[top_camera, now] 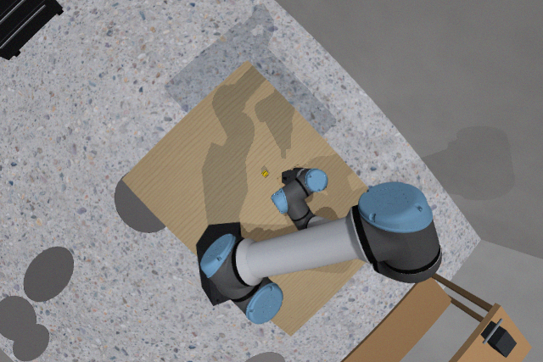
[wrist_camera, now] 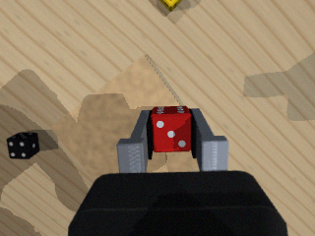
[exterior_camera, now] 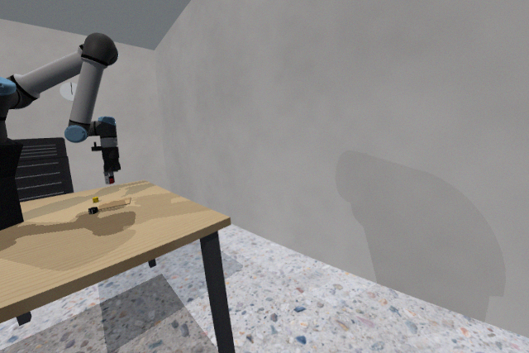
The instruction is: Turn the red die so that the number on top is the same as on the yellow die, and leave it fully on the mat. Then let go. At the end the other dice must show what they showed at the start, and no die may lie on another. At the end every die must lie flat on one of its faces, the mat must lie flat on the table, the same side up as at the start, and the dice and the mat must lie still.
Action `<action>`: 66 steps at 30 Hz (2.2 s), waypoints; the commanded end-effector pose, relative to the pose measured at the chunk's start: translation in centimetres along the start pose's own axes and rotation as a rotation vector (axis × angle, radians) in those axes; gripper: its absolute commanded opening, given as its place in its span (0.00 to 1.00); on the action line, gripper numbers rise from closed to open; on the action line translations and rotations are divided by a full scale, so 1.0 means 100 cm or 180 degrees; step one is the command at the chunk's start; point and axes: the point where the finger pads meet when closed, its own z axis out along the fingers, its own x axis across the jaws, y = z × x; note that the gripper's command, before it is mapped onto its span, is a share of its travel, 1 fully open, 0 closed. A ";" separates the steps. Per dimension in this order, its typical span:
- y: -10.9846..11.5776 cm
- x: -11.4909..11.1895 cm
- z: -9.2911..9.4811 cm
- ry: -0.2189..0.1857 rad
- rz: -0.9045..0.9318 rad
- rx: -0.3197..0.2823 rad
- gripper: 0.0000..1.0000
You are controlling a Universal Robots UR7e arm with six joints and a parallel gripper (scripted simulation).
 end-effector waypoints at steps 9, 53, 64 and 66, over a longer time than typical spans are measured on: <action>0.020 -0.018 -0.003 0.0013 0.1078 -0.0010 0.49; 0.048 -0.047 -0.006 0.0026 0.2494 -0.0030 0.49; 0.048 -0.047 0.023 0.0026 0.2495 -0.0028 0.49; 0.048 -0.047 0.023 0.0026 0.2495 -0.0028 0.49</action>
